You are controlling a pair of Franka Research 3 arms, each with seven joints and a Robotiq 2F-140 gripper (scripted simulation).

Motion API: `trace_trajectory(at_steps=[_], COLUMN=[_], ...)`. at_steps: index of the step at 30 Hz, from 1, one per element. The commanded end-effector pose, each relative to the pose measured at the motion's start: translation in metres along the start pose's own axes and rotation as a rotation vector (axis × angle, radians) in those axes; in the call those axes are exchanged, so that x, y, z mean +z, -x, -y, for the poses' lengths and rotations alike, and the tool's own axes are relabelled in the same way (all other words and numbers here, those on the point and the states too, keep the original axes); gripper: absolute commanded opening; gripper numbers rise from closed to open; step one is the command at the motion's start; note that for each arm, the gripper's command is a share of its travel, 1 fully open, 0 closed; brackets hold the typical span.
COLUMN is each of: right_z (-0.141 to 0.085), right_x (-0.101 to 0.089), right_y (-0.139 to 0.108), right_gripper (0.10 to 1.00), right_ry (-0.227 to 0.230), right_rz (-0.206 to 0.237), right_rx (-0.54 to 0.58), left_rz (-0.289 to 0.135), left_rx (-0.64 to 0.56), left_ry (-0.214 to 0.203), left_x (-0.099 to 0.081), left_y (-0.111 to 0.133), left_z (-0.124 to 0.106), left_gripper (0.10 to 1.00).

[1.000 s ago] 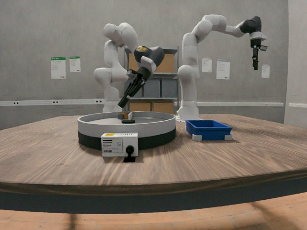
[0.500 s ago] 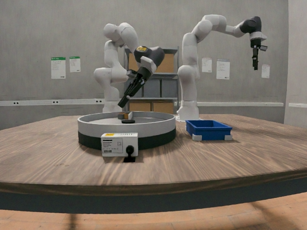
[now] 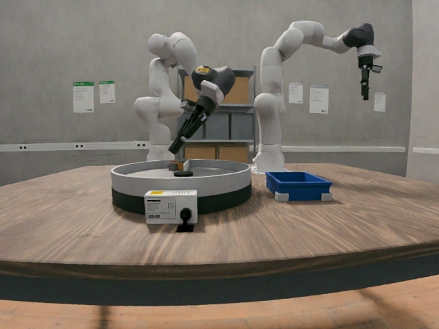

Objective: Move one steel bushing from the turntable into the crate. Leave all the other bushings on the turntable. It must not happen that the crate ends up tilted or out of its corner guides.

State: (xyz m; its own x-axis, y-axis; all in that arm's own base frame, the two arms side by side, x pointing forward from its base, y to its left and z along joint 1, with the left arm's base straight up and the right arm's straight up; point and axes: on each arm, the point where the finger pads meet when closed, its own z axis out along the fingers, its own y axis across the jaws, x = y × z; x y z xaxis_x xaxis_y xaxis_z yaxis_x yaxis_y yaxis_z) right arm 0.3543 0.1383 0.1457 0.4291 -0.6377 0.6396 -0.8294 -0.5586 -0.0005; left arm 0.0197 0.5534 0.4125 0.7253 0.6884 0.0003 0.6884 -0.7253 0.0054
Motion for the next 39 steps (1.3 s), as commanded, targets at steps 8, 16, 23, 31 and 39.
trace_trajectory(at_steps=[8,16,23,31,39], right_z=[-0.0008,-0.0008,-0.0008,-0.0008,-0.0009], right_x=[0.0006,0.0006,0.0006,0.0006,0.0044], right_y=[-0.0013,-0.0013,-0.0013,-0.0013,0.0018], right_gripper=[0.158,0.158,0.158,0.158,0.158], right_ry=[0.003,0.003,0.003,0.003,0.003], right_rz=[-0.003,-0.003,-0.003,-0.003,-0.003], right_rx=[0.007,0.007,0.007,0.007,0.007], left_rz=[0.0,0.0,0.0,0.0,0.0], left_rx=[0.007,0.007,0.007,0.007,0.007], left_ry=[-0.005,-0.005,-0.005,-0.005,-0.005], left_x=[-0.0005,-0.0005,-0.0005,-0.0005,-0.0005], left_y=[0.0003,0.0003,0.0003,0.0003,0.0003], left_z=[0.0014,0.0014,0.0014,0.0014,0.0014], left_gripper=[1.0,1.0,1.0,1.0,1.0])
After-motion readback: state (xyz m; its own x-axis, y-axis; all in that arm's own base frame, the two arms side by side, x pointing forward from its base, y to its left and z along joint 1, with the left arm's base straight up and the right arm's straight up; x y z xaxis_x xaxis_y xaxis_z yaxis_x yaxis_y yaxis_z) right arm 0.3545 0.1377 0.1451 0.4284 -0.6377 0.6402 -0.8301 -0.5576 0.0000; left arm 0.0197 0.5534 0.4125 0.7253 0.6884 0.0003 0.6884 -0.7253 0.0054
